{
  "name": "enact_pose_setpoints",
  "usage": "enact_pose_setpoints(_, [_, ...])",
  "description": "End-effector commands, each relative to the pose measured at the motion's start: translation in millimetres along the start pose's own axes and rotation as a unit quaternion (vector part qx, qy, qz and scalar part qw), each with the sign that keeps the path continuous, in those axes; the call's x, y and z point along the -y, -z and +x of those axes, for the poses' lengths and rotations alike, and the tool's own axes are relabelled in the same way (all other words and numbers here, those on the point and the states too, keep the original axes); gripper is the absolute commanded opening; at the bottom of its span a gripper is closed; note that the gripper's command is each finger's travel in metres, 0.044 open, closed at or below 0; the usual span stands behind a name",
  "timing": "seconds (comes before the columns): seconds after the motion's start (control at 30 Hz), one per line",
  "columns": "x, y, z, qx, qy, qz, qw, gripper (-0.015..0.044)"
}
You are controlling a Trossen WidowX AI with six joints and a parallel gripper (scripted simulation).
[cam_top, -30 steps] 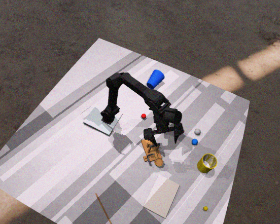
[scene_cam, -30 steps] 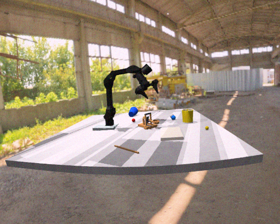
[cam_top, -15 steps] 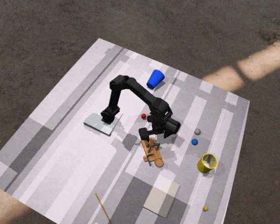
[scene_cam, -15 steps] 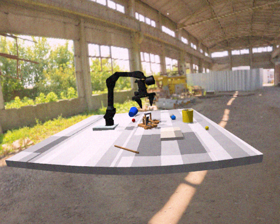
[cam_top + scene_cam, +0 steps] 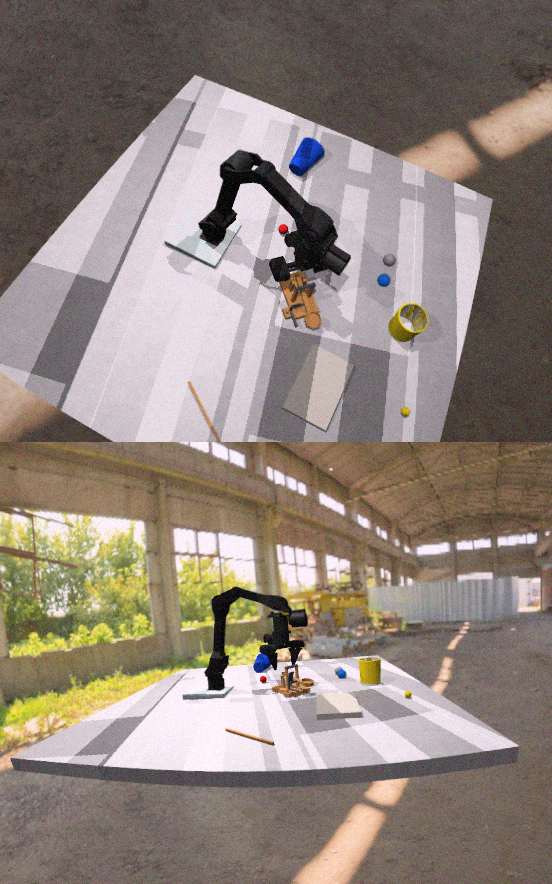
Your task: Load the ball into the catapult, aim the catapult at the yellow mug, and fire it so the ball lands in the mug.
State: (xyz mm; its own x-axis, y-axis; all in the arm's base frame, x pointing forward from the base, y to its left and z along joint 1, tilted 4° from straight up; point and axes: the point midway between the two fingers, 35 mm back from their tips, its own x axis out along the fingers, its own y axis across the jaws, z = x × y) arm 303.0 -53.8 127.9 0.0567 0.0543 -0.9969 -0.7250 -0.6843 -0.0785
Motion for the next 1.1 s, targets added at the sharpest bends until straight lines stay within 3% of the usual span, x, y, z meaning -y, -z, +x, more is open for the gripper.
enact_pose_setpoints(0.0, [0.1, -2.0, 11.5, 0.002, 0.001, 0.0, 1.0, 0.044])
enact_pose_setpoints(1.07, [0.7, -3.1, 60.8, 0.002, 0.001, 0.0, 1.0, 0.044])
